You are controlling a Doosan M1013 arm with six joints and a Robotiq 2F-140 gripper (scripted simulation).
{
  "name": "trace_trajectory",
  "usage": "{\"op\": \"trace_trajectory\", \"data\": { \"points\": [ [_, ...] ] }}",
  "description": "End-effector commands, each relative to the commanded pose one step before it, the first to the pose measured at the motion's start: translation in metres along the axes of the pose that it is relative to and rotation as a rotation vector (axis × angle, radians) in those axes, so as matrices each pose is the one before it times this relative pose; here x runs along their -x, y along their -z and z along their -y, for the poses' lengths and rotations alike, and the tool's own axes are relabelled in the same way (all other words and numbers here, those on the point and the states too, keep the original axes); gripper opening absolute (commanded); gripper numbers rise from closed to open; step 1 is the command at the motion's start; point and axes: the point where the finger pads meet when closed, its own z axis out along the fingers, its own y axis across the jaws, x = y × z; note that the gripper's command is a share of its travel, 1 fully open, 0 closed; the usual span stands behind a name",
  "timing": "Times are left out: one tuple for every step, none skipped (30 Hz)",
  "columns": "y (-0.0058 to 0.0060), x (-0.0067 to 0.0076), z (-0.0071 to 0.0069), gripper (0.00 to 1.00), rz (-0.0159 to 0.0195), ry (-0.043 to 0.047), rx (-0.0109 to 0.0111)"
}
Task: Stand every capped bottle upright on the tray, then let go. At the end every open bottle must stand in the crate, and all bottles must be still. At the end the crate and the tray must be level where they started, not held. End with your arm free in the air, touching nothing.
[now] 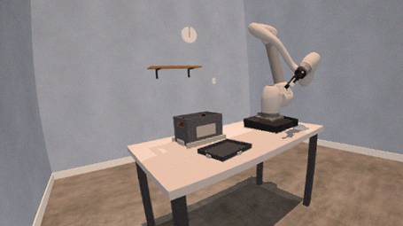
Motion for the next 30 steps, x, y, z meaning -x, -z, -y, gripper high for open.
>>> {"op": "trace_trajectory", "data": {
  "points": [
    [-0.00002,0.00001,0.00001,1.00,-0.00006,0.00008,-0.00009],
    [0.00000,0.00000,0.00000,1.00,0.00000,0.00000,0.00000],
    [0.00000,0.00000,0.00000,1.00,0.00000,0.00000,0.00000],
    [0.00000,0.00000,0.00000,1.00,0.00000,0.00000,0.00000],
    [0.00000,0.00000,0.00000,1.00,0.00000,0.00000,0.00000],
    [0.00000,0.00000,0.00000,1.00,0.00000,0.00000,0.00000],
    [0.00000,0.00000,0.00000,1.00,0.00000,0.00000,0.00000],
    [0.00000,0.00000,0.00000,1.00,0.00000,0.00000,0.00000],
    [0.00000,0.00000,0.00000,1.00,0.00000,0.00000,0.00000],
    [0.00000,0.00000,0.00000,1.00,0.00000,0.00000,0.00000],
    [0.00000,0.00000,0.00000,1.00,0.00000,0.00000,0.00000],
    [0.00000,0.00000,0.00000,1.00,0.00000,0.00000,0.00000],
    [0.00000,0.00000,0.00000,1.00,0.00000,0.00000,0.00000],
    [0.00000,0.00000,0.00000,1.00,0.00000,0.00000,0.00000],
    [0.00000,0.00000,0.00000,1.00,0.00000,0.00000,0.00000],
    [0.00000,0.00000,0.00000,1.00,0.00000,0.00000,0.00000],
    [0.00000,0.00000,0.00000,1.00,0.00000,0.00000,0.00000],
    [-0.00298,0.00041,0.00142,1.00,-0.00621,-0.00785,-0.00797],
    [-0.00299,0.00044,0.00140,1.00,-0.00621,-0.00785,-0.00798],
    [-0.00300,0.00047,0.00137,1.00,-0.00621,-0.00785,-0.00798],
    [-0.00301,0.00050,0.00134,1.00,-0.00621,-0.00785,-0.00798],
    [-0.00302,0.00053,0.00131,1.00,-0.00621,-0.00785,-0.00798],
    [-0.00302,0.00056,0.00128,1.00,-0.00621,-0.00785,-0.00798],
    [-0.00303,0.00059,0.00126,1.00,-0.00621,-0.00785,-0.00798],
    [-0.00304,0.00062,0.00123,1.00,-0.00621,-0.00785,-0.00798],
    [-0.00304,0.00065,0.00120,1.00,-0.00621,-0.00785,-0.00798],
    [-0.00305,0.00068,0.00117,1.00,-0.00621,-0.00785,-0.00798],
    [-0.00305,0.00070,0.00114,1.00,-0.00621,-0.00785,-0.00798],
    [-0.00306,0.00073,0.00111,1.00,-0.00621,-0.00785,-0.00798],
    [-0.00306,0.00076,0.00108,1.00,-0.00621,-0.00785,-0.00798]
  ]
}}
